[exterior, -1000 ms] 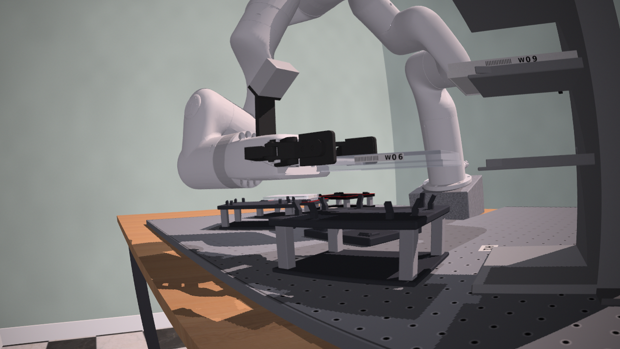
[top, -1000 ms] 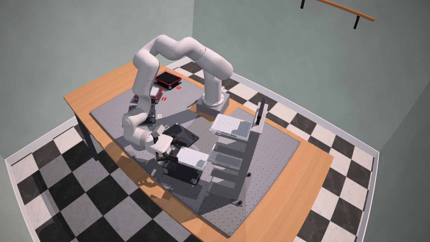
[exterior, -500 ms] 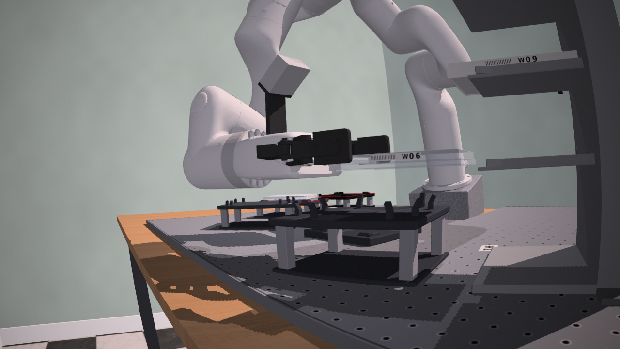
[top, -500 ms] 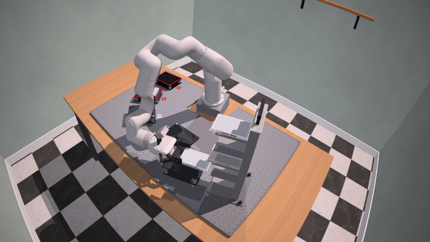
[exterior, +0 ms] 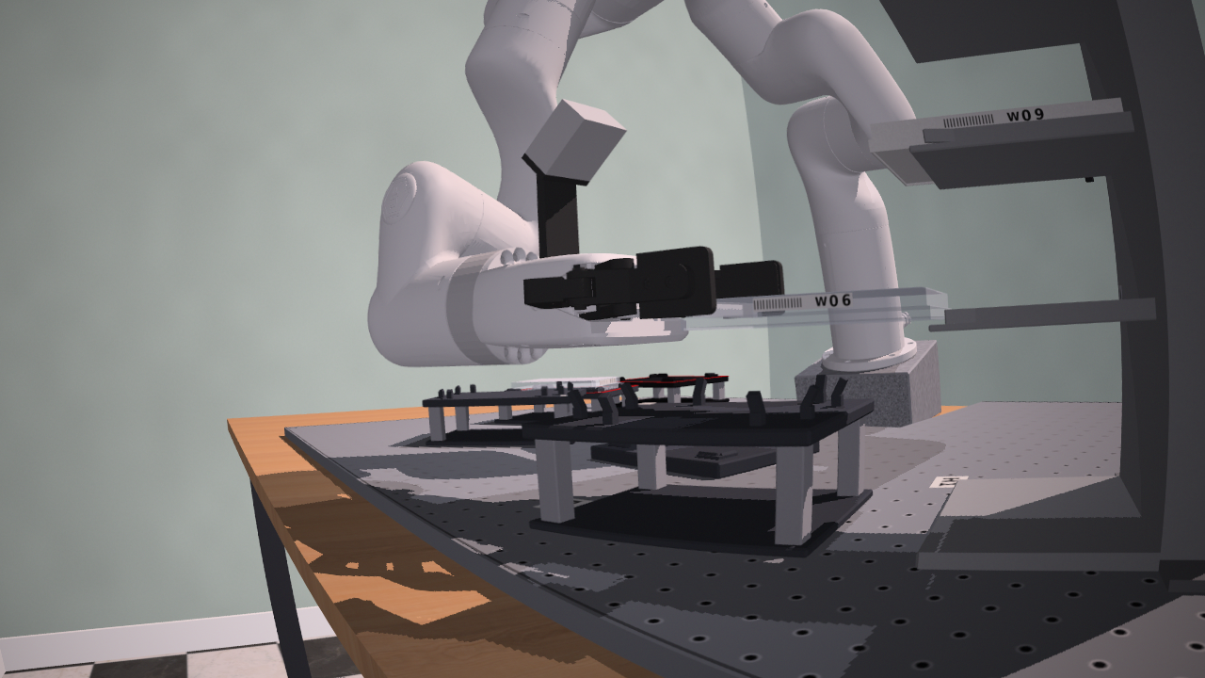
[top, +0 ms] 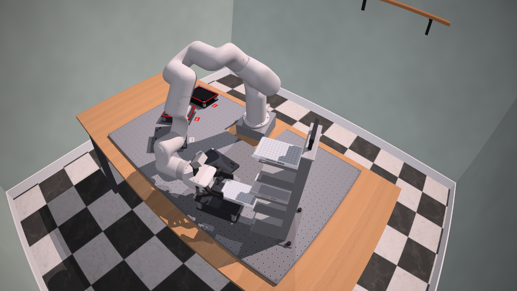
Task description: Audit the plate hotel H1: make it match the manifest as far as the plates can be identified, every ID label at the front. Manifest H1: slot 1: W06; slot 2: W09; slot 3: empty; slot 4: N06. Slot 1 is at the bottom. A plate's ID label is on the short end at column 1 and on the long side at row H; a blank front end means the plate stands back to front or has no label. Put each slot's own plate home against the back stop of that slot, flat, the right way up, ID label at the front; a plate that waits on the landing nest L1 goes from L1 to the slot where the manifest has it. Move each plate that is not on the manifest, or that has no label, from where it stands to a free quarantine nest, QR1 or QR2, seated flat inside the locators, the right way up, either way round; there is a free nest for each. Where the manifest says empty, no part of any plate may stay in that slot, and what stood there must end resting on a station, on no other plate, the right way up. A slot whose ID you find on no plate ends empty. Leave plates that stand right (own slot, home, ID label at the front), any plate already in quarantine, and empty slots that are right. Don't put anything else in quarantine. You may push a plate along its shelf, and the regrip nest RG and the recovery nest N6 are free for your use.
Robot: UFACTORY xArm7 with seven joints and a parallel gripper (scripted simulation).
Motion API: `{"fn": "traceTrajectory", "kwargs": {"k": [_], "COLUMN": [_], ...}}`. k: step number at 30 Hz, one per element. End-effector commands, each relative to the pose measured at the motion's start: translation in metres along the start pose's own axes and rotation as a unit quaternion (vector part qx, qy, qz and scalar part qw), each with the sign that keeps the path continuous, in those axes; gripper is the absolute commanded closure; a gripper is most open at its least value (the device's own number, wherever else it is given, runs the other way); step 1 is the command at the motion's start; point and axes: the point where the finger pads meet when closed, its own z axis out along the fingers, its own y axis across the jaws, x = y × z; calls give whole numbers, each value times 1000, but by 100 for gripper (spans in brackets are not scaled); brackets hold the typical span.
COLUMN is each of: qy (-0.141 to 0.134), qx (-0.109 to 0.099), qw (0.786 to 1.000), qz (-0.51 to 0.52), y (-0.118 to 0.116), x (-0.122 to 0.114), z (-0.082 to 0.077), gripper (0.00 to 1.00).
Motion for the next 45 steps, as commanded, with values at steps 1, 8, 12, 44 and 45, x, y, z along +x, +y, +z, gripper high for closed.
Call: {"fn": "traceTrajectory", "kwargs": {"k": [1, 8, 12, 44, 45], "qy": [0, 0, 0, 0, 0], "qx": [0, 0, 0, 0, 0], "qw": [1000, 1000, 1000, 1000, 1000], "qz": [-2, -2, -2, -2, -2], "y": [1, 1, 1, 1, 1], "x": [1, 1, 1, 1, 1], "z": [6, 14, 18, 56, 57], "gripper": [100, 100, 100, 100, 100]}}
